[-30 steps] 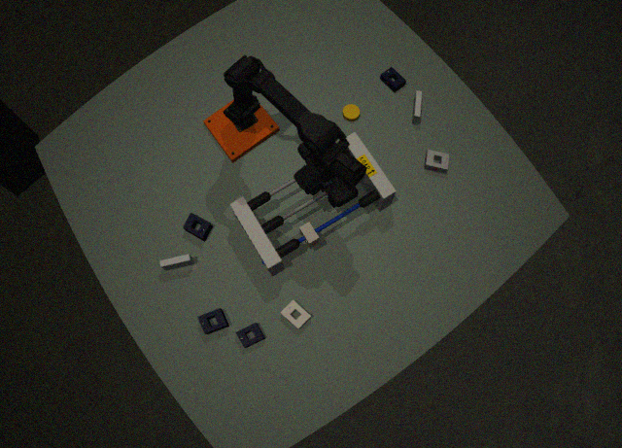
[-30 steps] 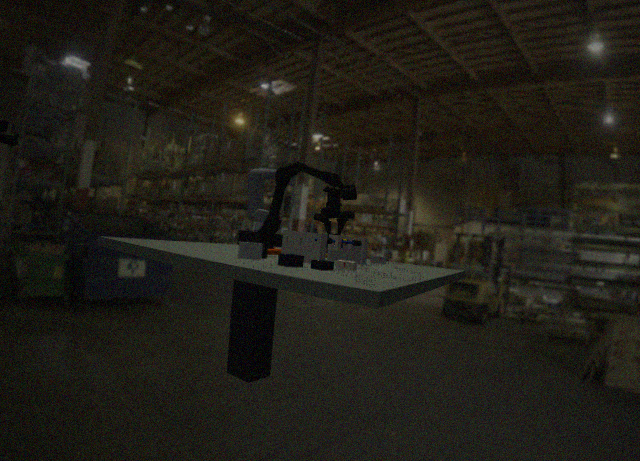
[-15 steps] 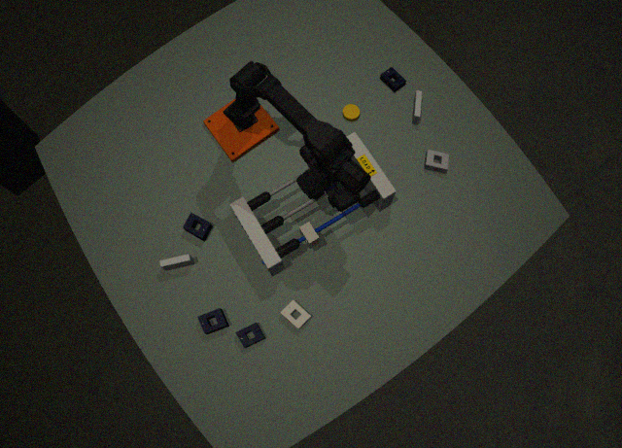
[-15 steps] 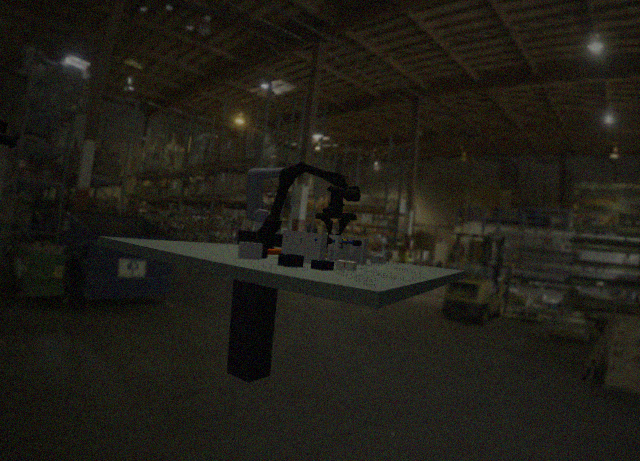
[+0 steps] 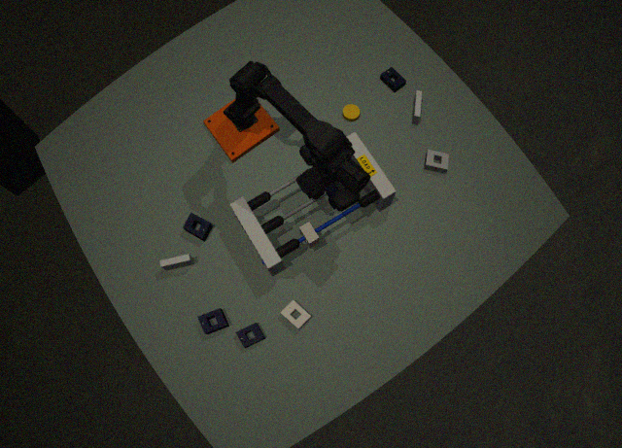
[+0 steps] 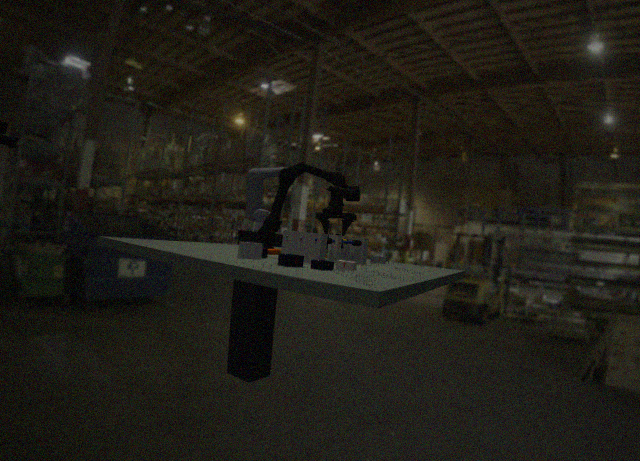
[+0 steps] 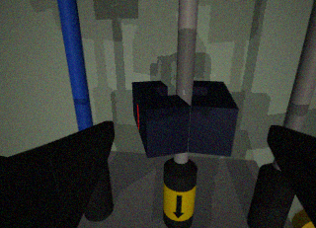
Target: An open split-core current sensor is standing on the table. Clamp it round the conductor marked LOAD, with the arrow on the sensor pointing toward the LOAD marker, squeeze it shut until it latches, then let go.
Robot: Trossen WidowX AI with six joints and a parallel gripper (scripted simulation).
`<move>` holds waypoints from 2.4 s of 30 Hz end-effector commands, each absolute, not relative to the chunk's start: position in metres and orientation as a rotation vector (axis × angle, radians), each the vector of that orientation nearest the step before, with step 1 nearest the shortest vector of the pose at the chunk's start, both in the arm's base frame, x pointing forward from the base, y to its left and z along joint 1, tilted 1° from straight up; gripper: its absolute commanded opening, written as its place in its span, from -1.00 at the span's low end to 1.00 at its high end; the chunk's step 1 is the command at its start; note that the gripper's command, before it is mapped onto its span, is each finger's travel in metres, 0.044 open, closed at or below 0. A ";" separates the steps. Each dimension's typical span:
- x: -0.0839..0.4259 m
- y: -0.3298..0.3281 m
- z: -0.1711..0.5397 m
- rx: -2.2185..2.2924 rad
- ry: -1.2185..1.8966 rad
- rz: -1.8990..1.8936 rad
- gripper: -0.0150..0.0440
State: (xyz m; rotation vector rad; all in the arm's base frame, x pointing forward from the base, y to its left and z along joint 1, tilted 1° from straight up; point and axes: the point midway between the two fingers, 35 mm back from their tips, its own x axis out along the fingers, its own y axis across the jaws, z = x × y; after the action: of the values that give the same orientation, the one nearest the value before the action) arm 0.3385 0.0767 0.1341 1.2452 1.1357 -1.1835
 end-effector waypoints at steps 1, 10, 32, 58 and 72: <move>0.339 0.076 0.133 1.247 1.130 -1.182 1.00; 0.340 0.076 0.106 1.287 1.075 -1.116 1.00; 0.345 0.077 0.082 1.293 1.076 -1.112 0.95; 0.345 0.077 0.082 1.293 1.076 -1.112 0.37; 0.345 0.077 0.086 1.323 1.009 -1.049 -0.41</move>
State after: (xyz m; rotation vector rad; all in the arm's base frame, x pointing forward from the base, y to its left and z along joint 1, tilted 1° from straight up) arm 0.3454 0.0771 0.0814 1.3058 1.0495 -1.0825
